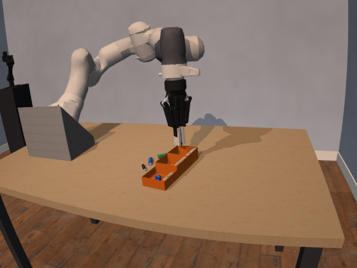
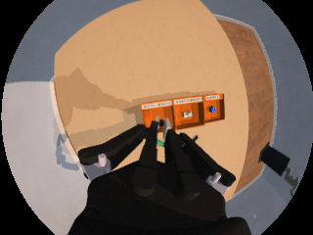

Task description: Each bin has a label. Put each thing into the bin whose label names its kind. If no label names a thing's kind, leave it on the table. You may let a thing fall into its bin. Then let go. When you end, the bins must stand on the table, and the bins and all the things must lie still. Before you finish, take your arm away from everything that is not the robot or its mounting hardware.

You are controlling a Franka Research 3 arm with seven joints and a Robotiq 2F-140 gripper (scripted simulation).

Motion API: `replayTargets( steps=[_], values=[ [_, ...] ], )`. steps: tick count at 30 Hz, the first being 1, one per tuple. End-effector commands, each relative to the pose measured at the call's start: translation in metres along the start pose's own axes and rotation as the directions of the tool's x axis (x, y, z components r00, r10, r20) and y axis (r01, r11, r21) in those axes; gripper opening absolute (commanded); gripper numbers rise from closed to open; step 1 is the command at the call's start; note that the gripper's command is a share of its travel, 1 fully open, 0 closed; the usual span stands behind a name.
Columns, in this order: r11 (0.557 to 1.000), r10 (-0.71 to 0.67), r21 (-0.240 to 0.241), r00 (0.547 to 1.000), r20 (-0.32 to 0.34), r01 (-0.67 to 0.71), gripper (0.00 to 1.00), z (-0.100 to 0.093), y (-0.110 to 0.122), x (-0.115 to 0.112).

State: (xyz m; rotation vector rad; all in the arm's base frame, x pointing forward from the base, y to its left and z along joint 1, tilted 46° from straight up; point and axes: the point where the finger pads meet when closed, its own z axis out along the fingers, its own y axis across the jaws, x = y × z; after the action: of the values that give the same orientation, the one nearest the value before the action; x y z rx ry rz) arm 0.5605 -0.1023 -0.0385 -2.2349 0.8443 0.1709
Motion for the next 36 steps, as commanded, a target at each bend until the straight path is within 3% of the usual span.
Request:
replayTargets(
  steps=[1, 19, 34, 36],
  values=[
    [0.990, 0.142, 0.001, 0.990, 0.008, -0.142, 0.07, 0.0006, -0.0019, -0.0003],
    [0.928, 0.374, 0.002, 0.928, 0.010, -0.374, 0.07, 0.0005, -0.0039, -0.0006],
    [0.812, 0.584, 0.001, 0.812, 0.016, -0.584, 0.07, 0.0005, -0.0044, -0.0007],
    [0.812, 0.584, 0.001, 0.812, 0.016, -0.584, 0.07, 0.0005, -0.0044, -0.0007]
  ],
)
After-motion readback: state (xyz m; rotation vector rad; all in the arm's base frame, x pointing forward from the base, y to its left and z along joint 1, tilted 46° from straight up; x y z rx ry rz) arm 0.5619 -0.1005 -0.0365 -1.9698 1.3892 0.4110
